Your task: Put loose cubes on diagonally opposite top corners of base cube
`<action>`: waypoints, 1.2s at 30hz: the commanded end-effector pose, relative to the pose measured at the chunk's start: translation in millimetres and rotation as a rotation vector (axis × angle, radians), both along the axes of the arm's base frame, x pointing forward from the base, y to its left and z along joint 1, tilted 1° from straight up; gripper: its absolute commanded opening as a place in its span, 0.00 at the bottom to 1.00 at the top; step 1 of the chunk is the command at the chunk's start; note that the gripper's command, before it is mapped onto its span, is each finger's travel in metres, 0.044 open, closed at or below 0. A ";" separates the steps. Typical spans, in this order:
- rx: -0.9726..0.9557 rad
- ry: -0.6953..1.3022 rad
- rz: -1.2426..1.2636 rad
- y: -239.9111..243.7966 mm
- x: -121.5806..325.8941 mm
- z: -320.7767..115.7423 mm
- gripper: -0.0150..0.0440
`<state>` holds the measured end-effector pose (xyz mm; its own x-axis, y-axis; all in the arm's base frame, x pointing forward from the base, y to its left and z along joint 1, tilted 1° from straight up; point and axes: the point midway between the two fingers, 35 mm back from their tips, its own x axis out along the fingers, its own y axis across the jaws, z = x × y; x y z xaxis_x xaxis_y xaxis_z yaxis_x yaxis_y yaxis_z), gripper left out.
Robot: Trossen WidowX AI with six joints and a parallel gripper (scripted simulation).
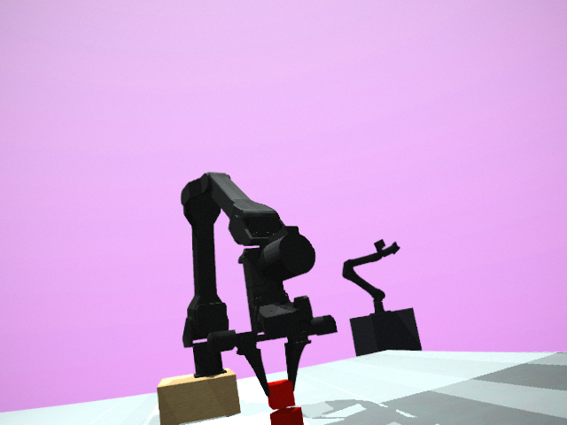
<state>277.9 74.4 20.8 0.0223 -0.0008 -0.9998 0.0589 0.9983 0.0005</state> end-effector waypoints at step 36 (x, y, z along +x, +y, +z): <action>0.000 0.001 0.000 0.0 -0.5 15.2 0.60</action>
